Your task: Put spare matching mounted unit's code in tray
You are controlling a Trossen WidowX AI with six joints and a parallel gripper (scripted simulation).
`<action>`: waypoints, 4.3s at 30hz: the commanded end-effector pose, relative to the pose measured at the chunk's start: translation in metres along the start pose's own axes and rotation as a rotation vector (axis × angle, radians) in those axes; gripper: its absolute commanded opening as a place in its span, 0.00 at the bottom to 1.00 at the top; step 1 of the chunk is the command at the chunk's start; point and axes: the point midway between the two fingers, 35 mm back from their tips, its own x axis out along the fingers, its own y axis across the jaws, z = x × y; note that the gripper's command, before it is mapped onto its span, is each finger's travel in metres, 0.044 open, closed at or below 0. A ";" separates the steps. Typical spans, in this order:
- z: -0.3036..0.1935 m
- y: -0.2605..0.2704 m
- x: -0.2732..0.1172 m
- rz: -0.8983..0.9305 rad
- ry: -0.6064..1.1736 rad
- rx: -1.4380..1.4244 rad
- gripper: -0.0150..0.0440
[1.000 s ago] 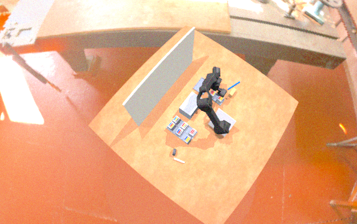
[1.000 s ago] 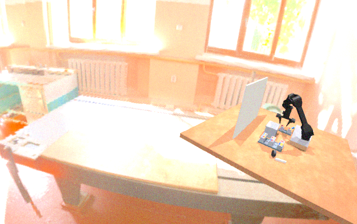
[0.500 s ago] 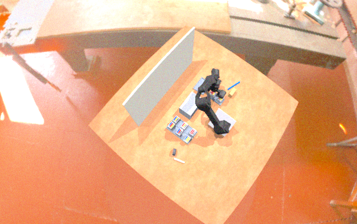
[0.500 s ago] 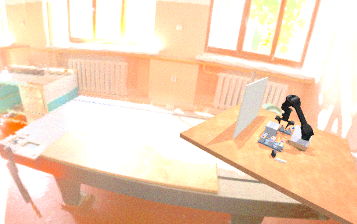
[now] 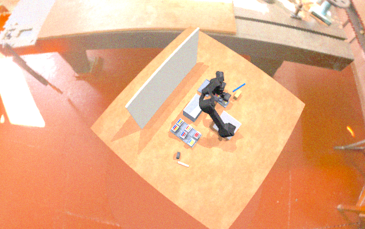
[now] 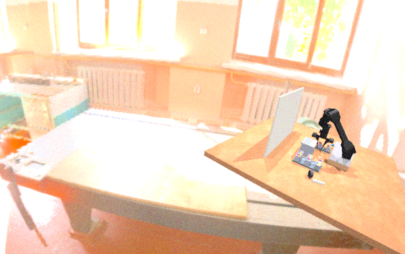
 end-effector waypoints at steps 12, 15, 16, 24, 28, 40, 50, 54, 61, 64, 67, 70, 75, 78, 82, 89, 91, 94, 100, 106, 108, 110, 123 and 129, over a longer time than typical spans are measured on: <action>0.000 0.000 0.000 0.001 0.000 0.000 0.25; 0.000 0.000 0.000 0.001 0.000 0.000 0.25; 0.000 0.000 0.000 0.001 0.000 0.000 0.25; 0.002 0.002 -0.027 0.002 -0.002 0.002 0.25; 0.002 0.002 -0.059 0.003 -0.001 0.005 0.25; 0.004 0.003 -0.094 0.010 -0.003 0.010 0.25; 0.004 0.004 -0.145 0.003 -0.002 0.008 0.25; 0.003 0.004 -0.153 0.002 -0.001 0.007 0.25; 0.009 0.022 -0.155 0.001 -0.005 0.004 0.25; 0.012 0.032 -0.156 0.001 -0.007 0.002 0.25; 0.015 0.041 -0.157 0.001 -0.007 0.002 0.25; 0.017 0.051 -0.158 0.002 -0.007 0.002 0.25; 0.020 0.066 -0.158 0.003 -0.006 0.003 0.25; 0.022 0.075 -0.157 0.004 -0.005 0.003 0.25; 0.023 0.087 -0.156 0.005 -0.004 0.003 0.25; 0.024 0.106 -0.154 0.006 -0.001 0.003 0.25; 0.024 0.106 -0.154 0.006 -0.001 0.003 0.25; 0.024 0.107 -0.152 0.006 -0.001 0.003 0.25; 0.025 0.108 -0.148 0.006 -0.002 0.003 0.25; 0.025 0.109 -0.143 0.006 -0.002 0.003 0.25; 0.026 0.109 -0.141 0.006 -0.002 0.003 0.25; 0.026 0.109 -0.140 0.006 -0.003 0.003 0.25; 0.027 0.111 -0.130 0.006 -0.003 0.003 0.25; 0.028 0.112 -0.125 0.006 -0.004 0.004 0.25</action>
